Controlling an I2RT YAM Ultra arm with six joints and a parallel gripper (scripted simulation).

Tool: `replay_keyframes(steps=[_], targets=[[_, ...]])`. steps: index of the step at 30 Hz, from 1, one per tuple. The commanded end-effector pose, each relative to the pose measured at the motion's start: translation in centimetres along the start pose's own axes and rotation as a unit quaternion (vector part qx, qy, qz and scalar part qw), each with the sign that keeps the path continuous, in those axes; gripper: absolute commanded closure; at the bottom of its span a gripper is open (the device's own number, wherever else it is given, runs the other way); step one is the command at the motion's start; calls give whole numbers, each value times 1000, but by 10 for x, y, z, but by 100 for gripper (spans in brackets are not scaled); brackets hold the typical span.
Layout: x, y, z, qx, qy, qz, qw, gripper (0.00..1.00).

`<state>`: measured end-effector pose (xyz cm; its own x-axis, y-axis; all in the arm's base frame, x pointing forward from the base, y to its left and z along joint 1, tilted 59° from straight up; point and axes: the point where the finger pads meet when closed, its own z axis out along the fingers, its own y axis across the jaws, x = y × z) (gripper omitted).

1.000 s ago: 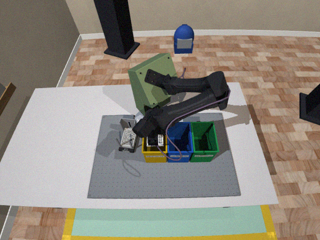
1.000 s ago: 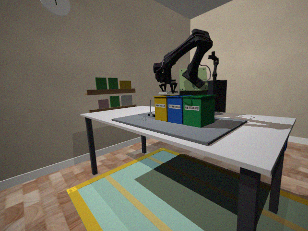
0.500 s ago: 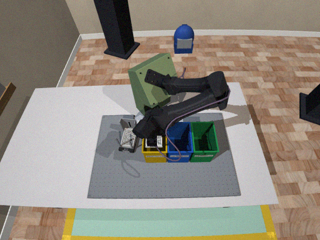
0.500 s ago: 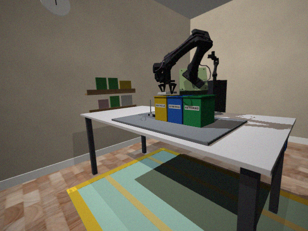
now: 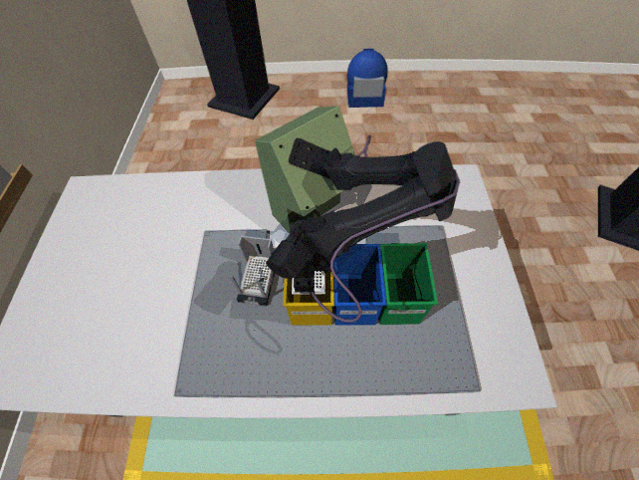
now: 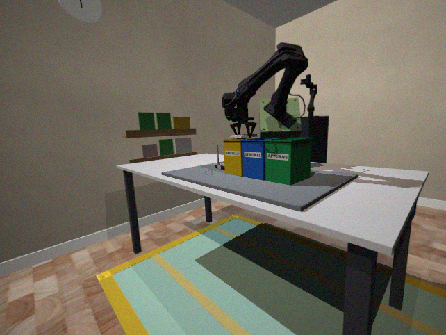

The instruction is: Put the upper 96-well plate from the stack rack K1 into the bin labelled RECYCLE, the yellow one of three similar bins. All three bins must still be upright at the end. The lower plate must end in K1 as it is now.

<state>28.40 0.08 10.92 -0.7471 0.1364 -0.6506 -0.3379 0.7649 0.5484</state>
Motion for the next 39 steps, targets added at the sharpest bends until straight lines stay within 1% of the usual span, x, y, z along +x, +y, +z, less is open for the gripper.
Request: replay_keyframes(steps=[1, 4, 6, 10, 12, 15, 18, 21, 23, 26, 29, 32, 35, 38, 39], targets=[[-3, -2, -3, 12, -15, -4, 1000, 100], [-3, -3, -3, 14, -14, -4, 1000, 100], [-3, 1, 1, 7, -12, -7, 1000, 100], [-4, -3, 2, 14, -14, -4, 1000, 100], [-3, 1, 5, 8, -11, -7, 1000, 100], [-4, -3, 4, 14, -15, -3, 1000, 100], [-2, -1, 10, 7, -9, -3, 1000, 100], [-2, -2, 10, 8, -9, 0, 1000, 100], [0, -7, 10, 13, -10, 8, 1000, 100], [2, -4, 17, 4, -2, 8, 1000, 100], [2, -8, 17, 10, -6, 11, 1000, 100], [2, -4, 21, 4, -2, 8, 1000, 100], [2, -8, 21, 10, -5, 11, 1000, 100], [1, -6, 22, 9, -5, 8, 1000, 100], [-4, -4, 20, 7, -12, 2, 1000, 100]])
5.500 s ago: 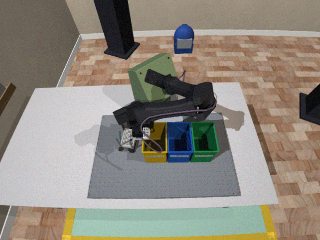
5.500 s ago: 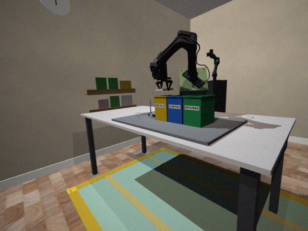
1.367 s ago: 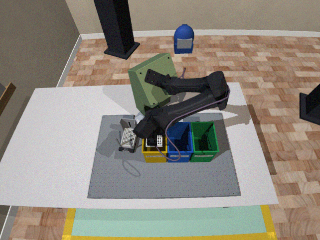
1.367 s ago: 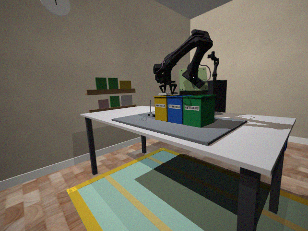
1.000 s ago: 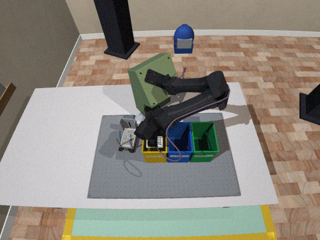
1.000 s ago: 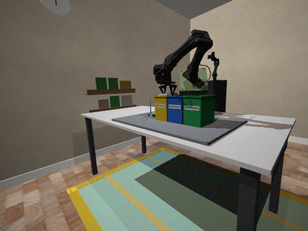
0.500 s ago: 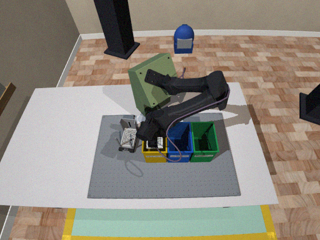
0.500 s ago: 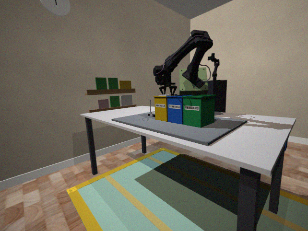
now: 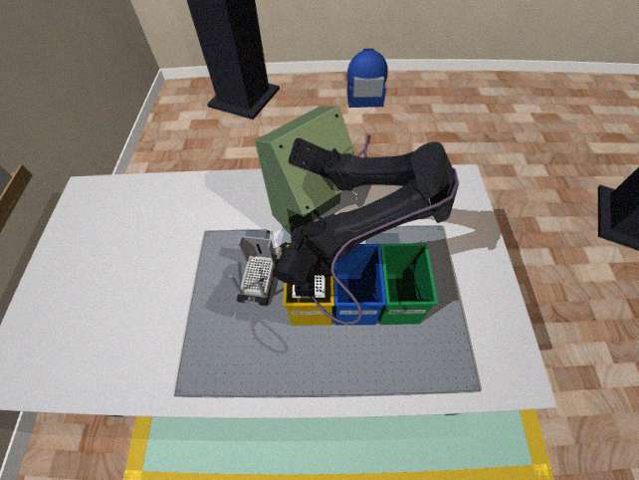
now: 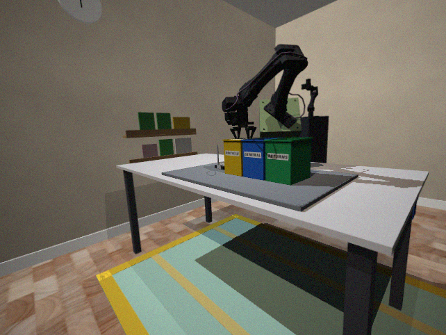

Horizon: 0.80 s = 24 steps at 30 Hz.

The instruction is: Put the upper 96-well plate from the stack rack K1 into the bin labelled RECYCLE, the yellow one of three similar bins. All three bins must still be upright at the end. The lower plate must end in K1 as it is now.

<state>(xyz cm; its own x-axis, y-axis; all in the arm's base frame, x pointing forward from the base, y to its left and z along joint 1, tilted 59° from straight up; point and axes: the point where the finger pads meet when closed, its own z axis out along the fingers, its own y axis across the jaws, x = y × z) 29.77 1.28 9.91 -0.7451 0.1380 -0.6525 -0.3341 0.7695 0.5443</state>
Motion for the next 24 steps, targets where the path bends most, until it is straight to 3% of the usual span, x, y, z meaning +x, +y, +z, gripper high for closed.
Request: replay_keyframes(steps=[1, 9, 24], targets=[[2, -3, 2, 2, -5, 5, 1000, 100], [4, -5, 9, 4, -2, 10, 1000, 100], [-6, -2, 5, 4, -11, -4, 1000, 100]])
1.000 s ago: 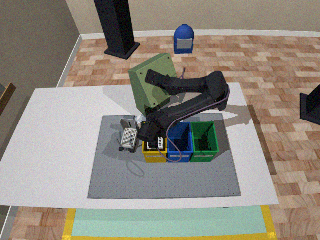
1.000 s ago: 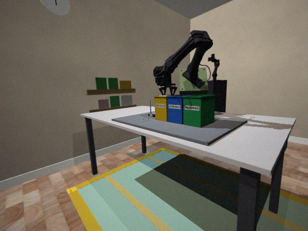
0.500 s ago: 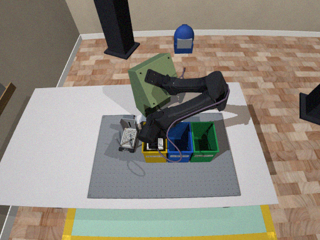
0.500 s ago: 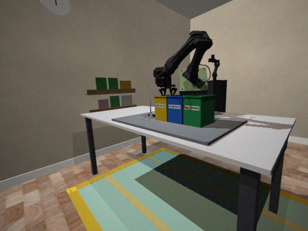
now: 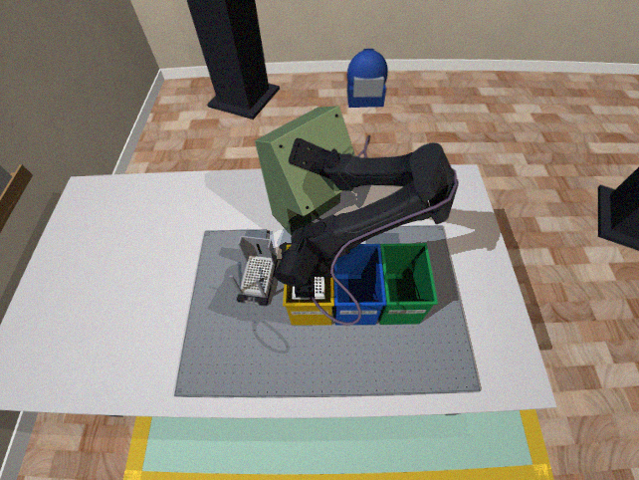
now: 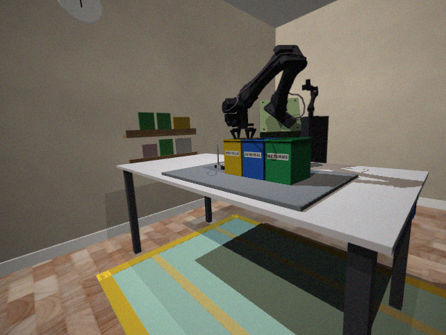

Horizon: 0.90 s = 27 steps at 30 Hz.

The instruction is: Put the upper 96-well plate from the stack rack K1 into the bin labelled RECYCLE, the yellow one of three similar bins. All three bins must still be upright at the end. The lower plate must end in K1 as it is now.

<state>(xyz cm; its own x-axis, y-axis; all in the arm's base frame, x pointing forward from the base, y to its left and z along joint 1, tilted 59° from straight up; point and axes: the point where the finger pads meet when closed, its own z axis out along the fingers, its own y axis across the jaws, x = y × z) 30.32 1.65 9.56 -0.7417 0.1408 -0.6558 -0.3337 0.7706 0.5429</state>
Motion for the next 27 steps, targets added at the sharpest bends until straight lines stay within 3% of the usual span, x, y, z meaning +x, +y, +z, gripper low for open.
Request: replay_keyframes(steps=[1, 3, 4, 26, 27], targets=[[-5, -1, -2, 3, -8, -4, 1000, 100], [-5, -1, -2, 3, -8, -4, 1000, 100], [-5, -1, -2, 3, -8, -4, 1000, 1], [-5, -1, -2, 3, -8, -4, 1000, 1], [-5, -1, -2, 3, -8, -4, 1000, 18]])
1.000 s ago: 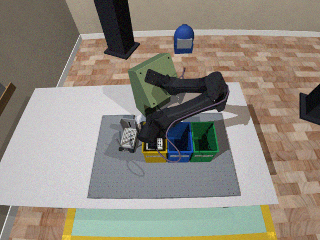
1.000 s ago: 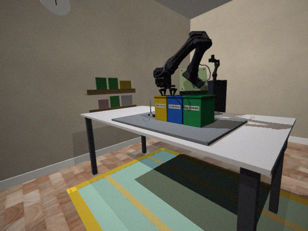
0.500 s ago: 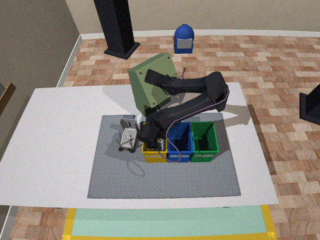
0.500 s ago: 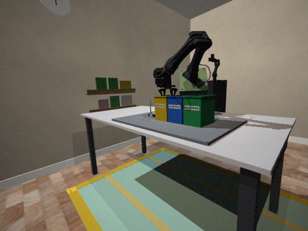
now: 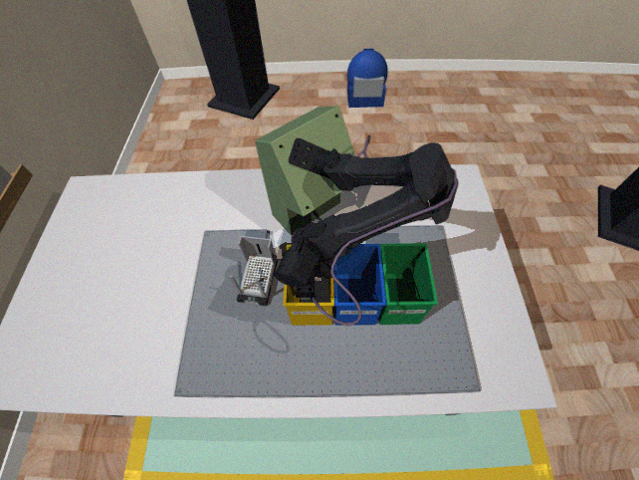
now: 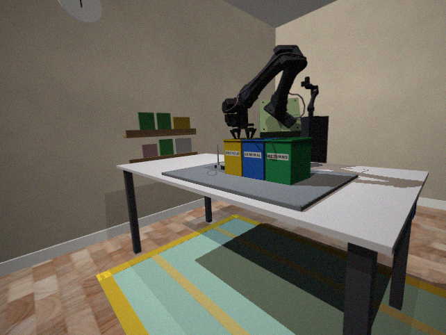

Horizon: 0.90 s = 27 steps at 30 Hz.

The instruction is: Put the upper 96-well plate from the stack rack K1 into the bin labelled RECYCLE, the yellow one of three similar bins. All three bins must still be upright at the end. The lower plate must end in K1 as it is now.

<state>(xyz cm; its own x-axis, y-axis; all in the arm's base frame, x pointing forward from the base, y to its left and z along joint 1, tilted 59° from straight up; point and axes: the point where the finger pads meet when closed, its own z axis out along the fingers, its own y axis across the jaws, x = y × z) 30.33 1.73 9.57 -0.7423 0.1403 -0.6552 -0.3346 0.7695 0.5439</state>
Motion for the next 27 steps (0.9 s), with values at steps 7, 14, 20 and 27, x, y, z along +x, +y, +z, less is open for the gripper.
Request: replay_keyframes(steps=[7, 14, 20, 27], targets=[[-4, -1, -3, 4, -9, -4, 1000, 18], [-14, 1, -12, 6, -19, -15, 1000, 18], [-15, 1, -19, 7, -20, -16, 1000, 18], [-14, 1, -31, 7, -20, -16, 1000, 18]])
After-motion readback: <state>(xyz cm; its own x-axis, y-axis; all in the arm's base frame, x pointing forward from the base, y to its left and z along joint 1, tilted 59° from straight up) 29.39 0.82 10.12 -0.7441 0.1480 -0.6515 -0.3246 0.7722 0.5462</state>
